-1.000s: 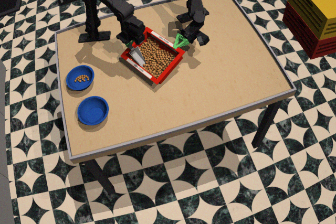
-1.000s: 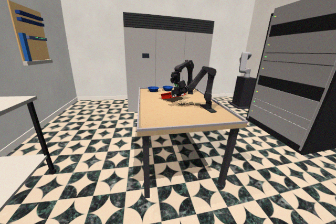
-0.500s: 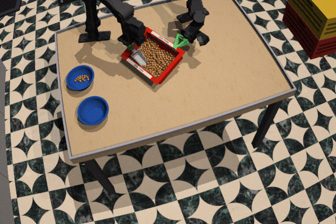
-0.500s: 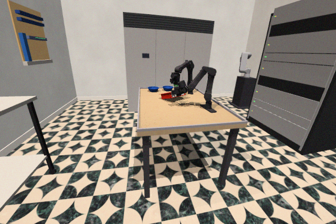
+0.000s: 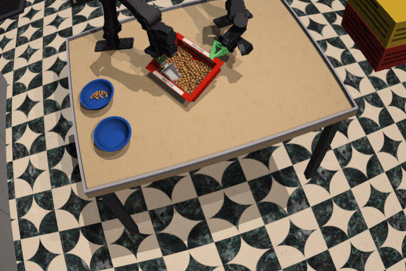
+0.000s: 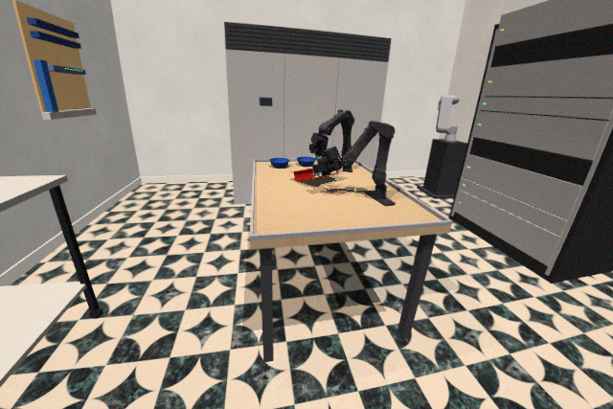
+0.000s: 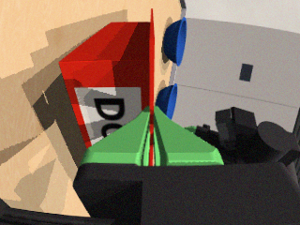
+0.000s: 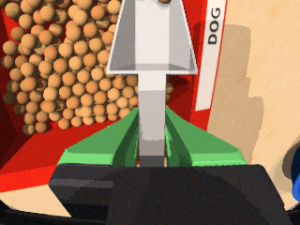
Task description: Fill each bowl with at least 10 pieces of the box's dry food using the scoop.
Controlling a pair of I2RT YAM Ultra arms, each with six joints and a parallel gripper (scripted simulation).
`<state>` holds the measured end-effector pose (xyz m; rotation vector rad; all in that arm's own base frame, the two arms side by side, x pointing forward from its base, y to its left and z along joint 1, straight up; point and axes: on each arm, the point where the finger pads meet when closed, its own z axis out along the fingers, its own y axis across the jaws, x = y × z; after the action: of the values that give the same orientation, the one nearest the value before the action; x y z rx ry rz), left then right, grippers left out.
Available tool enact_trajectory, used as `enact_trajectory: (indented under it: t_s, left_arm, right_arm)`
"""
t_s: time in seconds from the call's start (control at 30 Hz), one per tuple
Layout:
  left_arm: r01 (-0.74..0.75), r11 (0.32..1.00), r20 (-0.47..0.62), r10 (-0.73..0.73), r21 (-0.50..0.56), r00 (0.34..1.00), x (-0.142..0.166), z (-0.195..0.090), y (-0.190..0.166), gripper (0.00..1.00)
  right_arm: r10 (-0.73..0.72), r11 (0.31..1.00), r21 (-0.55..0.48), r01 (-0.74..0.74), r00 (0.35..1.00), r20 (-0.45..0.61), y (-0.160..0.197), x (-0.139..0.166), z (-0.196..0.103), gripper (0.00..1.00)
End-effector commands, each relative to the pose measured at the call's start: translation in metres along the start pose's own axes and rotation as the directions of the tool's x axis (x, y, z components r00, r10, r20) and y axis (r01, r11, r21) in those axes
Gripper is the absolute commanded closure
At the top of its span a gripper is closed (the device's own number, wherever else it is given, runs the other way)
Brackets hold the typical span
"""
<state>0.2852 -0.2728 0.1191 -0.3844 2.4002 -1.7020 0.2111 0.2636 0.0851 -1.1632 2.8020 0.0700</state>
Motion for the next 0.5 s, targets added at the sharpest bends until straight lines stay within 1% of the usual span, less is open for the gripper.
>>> enact_trajectory:
  t_s: [0.0,0.03,0.07,0.13,0.2,0.33,0.47]
  left_arm:
    - [-0.107,0.99,0.032,0.105,0.096,0.994,-0.009,-0.006,-0.043,1.0]
    - [-0.107,0.99,0.032,0.105,0.096,0.994,-0.009,-0.006,-0.043,1.0]
    - [-0.107,0.99,0.032,0.105,0.096,0.994,-0.009,-0.006,-0.043,1.0]
    - [-0.107,0.99,0.032,0.105,0.096,0.994,-0.009,-0.006,-0.043,1.0]
    - [-0.107,0.99,0.032,0.105,0.096,0.994,-0.009,-0.006,-0.043,1.0]
    - [-0.107,0.99,0.032,0.105,0.096,0.994,-0.009,-0.006,-0.043,1.0]
    - [-0.107,0.99,0.032,0.105,0.096,0.994,-0.009,-0.006,-0.043,1.0]
  right_arm:
    - [-0.001,1.0,-0.005,0.002,0.995,0.1,-0.002,-0.018,-0.015,1.0]
    - [-0.001,1.0,-0.005,0.002,0.995,0.1,-0.002,-0.018,-0.015,1.0]
    - [-0.006,1.0,-0.001,0.006,0.994,0.112,-0.001,-0.02,-0.007,1.0]
    - [0.004,1.0,-0.001,-0.004,0.991,0.132,-0.004,-0.024,-0.008,1.0]
    - [-0.007,1.0,-0.008,0.008,0.988,0.157,0.001,-0.03,-0.01,1.0]
    - [-0.001,1.0,-0.003,0.002,0.99,0.142,-0.002,-0.033,0.01,1.0]
    - [-0.002,1.0,-0.002,0.002,0.988,0.156,-0.002,-0.037,0.017,1.0]
